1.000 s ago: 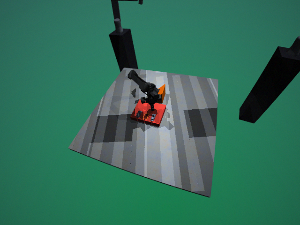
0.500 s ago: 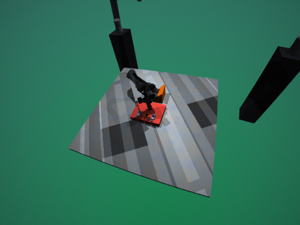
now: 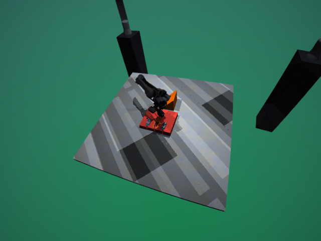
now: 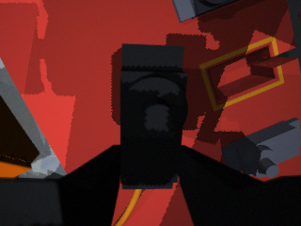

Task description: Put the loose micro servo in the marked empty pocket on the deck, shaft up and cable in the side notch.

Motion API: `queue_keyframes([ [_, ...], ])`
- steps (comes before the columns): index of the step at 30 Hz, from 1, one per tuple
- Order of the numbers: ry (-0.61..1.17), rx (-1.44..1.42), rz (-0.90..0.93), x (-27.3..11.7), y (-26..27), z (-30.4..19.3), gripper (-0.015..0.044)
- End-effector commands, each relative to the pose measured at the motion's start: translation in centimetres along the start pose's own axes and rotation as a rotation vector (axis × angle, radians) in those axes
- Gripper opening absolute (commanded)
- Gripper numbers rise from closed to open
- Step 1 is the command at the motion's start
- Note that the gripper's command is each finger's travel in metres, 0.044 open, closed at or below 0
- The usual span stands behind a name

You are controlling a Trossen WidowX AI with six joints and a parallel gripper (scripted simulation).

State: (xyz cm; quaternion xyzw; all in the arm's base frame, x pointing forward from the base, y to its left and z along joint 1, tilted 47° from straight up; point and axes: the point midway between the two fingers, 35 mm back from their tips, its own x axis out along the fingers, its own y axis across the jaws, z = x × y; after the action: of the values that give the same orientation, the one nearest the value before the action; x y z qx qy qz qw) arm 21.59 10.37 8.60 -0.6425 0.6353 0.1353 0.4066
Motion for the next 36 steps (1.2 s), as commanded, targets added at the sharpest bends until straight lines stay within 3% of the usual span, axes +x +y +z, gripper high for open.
queue_keyframes([
  [1, 0.003, -0.137, -0.004, -0.02, -0.06, -0.10, 0.0000],
  [36, 0.005, -1.351, -0.001, -0.01, -0.06, -0.10, 0.0000],
])
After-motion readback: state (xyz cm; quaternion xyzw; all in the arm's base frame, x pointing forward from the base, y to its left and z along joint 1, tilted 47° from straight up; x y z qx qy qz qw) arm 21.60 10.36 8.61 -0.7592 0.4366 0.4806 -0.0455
